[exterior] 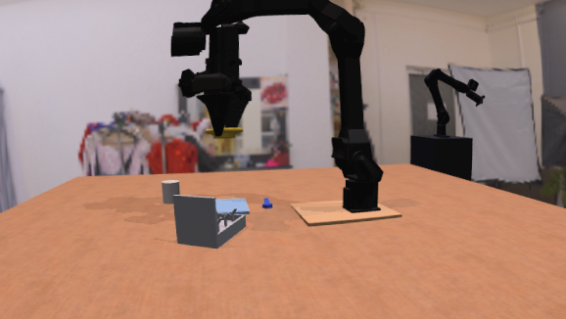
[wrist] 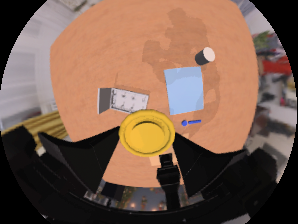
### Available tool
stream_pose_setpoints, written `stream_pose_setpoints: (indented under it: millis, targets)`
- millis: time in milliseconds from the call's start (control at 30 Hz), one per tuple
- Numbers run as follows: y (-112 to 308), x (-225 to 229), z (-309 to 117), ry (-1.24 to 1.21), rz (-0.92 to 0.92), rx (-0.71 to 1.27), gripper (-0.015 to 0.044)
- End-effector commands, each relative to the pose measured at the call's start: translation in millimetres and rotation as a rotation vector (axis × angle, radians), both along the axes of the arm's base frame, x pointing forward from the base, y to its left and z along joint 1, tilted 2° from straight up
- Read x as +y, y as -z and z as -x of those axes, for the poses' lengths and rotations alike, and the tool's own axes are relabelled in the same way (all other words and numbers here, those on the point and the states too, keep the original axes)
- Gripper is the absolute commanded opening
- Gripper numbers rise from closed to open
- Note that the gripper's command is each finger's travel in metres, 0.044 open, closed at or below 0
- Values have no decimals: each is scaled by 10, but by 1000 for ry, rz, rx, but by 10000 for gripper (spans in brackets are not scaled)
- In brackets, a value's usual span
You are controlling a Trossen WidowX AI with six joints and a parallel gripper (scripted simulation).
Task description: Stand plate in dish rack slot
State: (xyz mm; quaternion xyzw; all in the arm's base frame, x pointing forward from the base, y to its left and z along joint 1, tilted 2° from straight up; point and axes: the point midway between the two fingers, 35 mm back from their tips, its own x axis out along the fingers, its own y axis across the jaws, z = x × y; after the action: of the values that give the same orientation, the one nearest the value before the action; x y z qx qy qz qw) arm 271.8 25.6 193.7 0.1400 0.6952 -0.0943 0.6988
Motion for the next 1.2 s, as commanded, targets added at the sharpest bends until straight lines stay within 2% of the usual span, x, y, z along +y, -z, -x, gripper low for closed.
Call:
stream_pose_setpoints:
  millis: [0, 567, 1167]
  targets:
    - [113, 40, -44, -68, -71, -15, 0]
    - [567, 160, -240, -382, -371, -194, 0]
    - [854, 206, -318, -705, -588, -563, 0]
